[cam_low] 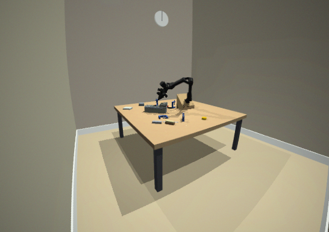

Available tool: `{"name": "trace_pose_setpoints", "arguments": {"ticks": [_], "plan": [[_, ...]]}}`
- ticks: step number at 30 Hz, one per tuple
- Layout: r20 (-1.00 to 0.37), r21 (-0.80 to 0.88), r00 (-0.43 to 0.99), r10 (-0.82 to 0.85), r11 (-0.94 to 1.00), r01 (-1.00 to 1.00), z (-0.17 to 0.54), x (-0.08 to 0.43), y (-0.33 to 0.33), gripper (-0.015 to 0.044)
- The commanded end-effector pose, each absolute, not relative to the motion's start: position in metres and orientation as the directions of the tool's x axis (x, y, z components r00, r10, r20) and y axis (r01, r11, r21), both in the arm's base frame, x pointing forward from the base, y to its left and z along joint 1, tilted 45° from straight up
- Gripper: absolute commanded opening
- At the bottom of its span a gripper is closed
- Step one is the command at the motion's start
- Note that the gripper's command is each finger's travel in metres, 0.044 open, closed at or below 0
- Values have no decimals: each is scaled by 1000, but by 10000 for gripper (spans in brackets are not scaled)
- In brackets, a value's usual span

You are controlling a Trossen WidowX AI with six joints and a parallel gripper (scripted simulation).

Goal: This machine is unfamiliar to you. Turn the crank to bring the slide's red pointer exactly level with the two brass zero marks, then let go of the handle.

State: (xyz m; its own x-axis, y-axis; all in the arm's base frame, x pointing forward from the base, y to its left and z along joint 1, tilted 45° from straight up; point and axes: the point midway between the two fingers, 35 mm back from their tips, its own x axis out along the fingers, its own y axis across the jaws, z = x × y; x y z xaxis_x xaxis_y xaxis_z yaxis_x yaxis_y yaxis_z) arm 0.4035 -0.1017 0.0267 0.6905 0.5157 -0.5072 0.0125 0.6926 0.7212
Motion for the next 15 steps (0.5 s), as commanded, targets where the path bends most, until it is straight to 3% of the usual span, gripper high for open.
{"name": "trace_pose_setpoints", "arguments": {"ticks": [1,6,15], "plan": [[-507,721,690,516,693,12,27,404,-102,0],[-507,721,690,516,693,12,27,404,-102,0],[-507,721,690,516,693,12,27,404,-102,236]]}}
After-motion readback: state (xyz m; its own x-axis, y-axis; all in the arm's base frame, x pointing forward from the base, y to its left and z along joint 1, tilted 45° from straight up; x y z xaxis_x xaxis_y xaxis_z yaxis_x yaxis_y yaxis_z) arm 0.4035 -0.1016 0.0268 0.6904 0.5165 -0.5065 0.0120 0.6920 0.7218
